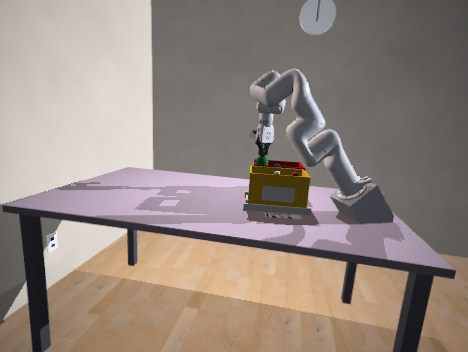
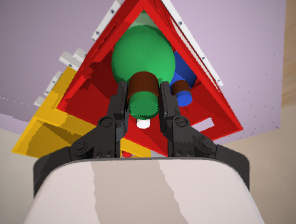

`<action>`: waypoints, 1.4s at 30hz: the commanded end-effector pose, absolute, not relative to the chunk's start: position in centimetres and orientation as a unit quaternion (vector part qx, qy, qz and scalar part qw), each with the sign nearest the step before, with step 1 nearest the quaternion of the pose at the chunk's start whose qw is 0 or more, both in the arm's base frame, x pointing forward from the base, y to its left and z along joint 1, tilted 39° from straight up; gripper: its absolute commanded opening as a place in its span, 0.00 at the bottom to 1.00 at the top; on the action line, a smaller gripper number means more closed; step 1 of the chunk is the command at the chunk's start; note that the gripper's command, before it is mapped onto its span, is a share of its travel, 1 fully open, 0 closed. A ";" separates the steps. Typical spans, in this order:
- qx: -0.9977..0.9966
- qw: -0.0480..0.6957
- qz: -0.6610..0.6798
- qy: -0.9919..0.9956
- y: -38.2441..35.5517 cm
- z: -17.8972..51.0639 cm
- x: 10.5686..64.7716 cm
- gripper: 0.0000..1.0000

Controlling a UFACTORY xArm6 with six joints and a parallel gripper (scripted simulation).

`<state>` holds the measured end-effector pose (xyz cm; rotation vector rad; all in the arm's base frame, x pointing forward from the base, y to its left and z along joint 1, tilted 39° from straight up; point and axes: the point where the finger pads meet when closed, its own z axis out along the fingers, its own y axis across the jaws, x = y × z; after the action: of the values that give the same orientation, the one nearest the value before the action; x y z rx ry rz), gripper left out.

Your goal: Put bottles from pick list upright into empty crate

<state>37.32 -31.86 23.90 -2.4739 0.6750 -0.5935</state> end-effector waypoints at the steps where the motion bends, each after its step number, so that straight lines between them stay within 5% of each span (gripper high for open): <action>1: -0.910 0.251 -0.220 0.248 -32.3 24.8 36.8 0.00; 42: -0.910 0.250 -0.220 0.248 -34.4 29.4 33.7 0.00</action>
<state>34.04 -34.06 28.79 -2.4743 0.6753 -0.5943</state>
